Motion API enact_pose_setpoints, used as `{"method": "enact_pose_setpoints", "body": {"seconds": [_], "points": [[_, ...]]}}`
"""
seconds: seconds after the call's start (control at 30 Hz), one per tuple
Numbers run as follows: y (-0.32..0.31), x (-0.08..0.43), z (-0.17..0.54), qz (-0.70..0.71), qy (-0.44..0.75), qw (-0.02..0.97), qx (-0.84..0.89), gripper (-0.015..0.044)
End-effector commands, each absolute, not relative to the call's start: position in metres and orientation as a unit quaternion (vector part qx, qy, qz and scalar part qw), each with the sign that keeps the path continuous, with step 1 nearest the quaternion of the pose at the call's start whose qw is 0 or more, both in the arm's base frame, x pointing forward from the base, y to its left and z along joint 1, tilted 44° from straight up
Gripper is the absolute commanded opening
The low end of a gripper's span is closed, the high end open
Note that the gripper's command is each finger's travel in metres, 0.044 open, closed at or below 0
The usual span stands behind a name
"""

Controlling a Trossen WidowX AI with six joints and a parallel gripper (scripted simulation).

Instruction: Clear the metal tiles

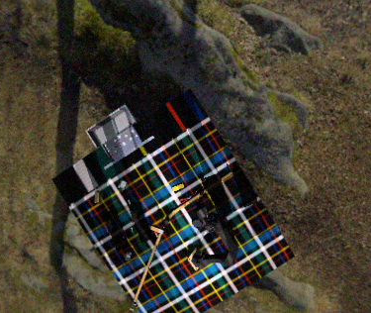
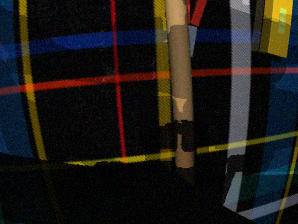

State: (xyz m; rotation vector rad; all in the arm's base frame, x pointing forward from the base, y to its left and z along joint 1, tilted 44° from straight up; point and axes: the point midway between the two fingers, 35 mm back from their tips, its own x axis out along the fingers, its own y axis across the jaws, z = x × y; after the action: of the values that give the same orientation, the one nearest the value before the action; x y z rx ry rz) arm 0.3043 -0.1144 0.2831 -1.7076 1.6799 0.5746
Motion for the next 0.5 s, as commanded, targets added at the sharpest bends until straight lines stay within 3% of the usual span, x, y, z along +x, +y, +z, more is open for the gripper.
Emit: {"method": "enact_pose_setpoints", "body": {"seconds": [0.0, 0.47], "points": [[-0.115, 0.303, 0.28, 0.227, 0.645, 0.323, -0.654, 0.0], [-0.137, 0.31, 0.257, 0.234, 0.648, 0.318, -0.651, 0.0]]}}
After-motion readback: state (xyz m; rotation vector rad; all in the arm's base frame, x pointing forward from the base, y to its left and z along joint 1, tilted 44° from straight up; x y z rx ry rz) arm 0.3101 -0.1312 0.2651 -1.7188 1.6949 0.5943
